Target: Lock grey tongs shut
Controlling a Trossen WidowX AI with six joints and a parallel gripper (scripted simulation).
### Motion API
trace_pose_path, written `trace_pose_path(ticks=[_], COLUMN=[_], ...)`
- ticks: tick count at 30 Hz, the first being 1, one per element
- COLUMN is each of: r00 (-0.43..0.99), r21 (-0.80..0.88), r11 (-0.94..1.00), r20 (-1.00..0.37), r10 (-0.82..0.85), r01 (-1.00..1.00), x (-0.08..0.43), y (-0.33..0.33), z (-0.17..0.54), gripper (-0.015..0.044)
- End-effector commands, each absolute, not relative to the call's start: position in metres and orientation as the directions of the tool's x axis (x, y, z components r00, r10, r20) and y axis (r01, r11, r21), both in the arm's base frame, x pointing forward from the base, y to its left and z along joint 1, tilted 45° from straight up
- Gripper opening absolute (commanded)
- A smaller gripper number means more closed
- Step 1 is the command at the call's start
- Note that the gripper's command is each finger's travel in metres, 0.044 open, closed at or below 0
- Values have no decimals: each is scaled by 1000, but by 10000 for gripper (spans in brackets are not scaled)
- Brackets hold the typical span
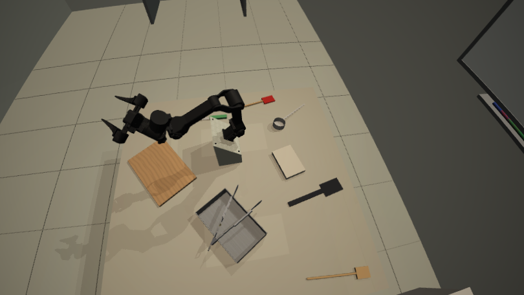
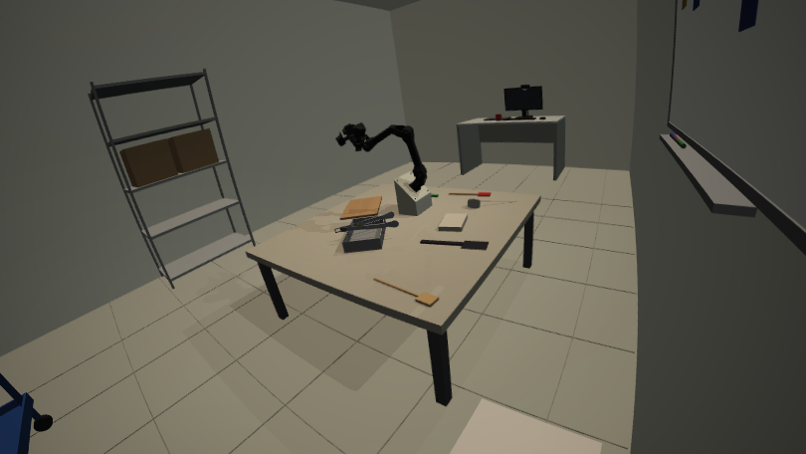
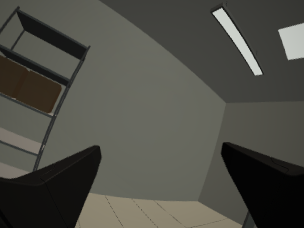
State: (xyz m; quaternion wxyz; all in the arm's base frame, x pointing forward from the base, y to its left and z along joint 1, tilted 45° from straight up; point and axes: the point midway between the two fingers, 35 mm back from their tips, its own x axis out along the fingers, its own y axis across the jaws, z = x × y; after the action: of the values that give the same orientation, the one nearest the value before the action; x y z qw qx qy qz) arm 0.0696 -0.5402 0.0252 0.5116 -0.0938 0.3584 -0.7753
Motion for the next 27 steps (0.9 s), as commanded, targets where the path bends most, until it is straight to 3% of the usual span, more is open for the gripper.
trace_pose_path(ticks=[1, 7, 14, 20, 27], r00=[-259, -57, 120, 231, 287], r21=[-788, -813, -702, -537, -362], r11=[155, 506, 701, 685, 479], r20=[-371, -542, -712, -839, -931], r10=[-892, -839, -692, -492, -224], r01=[595, 288, -124, -493, -800], x=[141, 213, 283, 336, 379], y=[-538, -522, -481, -431, -363], z=[-7, -36, -65, -84, -96], gripper=[440, 440, 440, 440, 440])
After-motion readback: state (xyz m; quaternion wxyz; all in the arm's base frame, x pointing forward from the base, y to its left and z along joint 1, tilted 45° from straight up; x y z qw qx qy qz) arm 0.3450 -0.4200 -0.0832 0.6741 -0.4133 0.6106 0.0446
